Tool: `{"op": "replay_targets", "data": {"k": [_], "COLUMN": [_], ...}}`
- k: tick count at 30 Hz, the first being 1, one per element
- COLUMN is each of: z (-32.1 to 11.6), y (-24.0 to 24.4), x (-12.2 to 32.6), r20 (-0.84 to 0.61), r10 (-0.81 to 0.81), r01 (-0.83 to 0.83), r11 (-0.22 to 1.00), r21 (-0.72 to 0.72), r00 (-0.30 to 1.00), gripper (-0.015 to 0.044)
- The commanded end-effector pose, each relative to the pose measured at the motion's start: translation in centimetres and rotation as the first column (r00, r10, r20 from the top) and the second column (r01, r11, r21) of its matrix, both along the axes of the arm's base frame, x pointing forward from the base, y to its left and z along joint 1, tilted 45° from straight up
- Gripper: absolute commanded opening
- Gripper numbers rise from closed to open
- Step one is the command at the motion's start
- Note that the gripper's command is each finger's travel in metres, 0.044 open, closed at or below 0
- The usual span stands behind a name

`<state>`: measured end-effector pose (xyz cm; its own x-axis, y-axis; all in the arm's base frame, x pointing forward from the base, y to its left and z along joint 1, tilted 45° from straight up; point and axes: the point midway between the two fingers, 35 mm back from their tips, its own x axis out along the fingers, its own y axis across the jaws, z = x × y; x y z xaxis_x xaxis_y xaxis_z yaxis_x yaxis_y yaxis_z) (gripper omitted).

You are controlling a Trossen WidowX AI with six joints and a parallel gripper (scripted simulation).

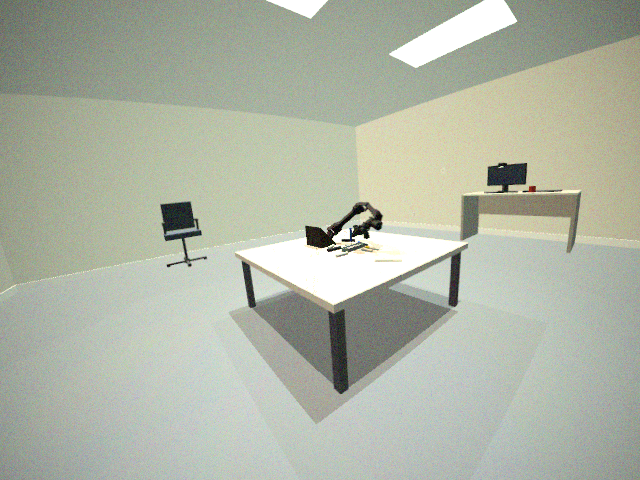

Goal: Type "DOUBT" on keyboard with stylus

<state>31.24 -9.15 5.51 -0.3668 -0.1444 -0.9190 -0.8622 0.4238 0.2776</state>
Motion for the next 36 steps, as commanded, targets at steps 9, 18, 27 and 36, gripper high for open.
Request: {"op": "replay_targets", "data": {"k": [9,18,27,36], "z": [3.4,6.8,10.0,10.8], "y": [2.5,5.2,7.7,8.3], "x": [0.2,-0.3,-1.4,-1.8], "r20": [0.103,0.21,0.311,0.338], "r10": [0.111,0.227,0.338,0.366], "r01": [-0.109,-0.217,-0.319,-0.345], "r11": [0.994,0.974,0.941,0.931], "r21": [-0.031,-0.069,-0.111,-0.124], "r00": [0.988,0.951,0.888,0.867], "gripper": [0.0024,0.0,0.0,0.0]}}
